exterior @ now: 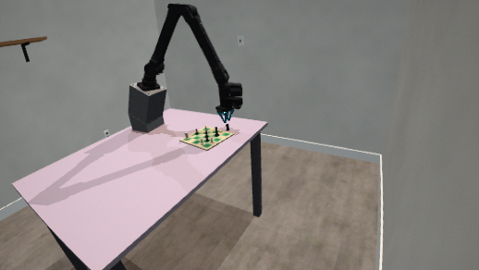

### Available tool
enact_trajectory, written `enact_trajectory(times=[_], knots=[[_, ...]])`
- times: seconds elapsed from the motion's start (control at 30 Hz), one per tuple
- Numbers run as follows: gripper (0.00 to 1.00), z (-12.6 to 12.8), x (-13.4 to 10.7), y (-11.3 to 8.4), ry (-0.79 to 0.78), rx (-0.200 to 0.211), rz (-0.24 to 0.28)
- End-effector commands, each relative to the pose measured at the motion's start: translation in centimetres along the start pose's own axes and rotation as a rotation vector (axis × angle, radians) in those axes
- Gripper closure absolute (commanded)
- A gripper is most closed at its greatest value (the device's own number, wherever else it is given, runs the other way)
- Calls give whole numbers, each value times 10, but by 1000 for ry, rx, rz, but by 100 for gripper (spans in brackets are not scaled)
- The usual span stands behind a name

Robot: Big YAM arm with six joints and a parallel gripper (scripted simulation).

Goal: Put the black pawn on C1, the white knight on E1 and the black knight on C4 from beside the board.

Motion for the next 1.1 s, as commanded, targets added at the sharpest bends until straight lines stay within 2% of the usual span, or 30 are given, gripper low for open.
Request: enact_trajectory(times=[0.0,1.07], knots=[[63,-1,-1,6,1,2,-4],[63,2,-4,6,1,5,-5]])
Point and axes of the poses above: the point where the finger pads meet when closed, its own y axis out along the fingers, its own z axis across the jaws, x = y × z, the point moved 7 cm from there along -y, back along the fingers, and after that the axes turned 9 degrees about y, right-handed, at the moved point
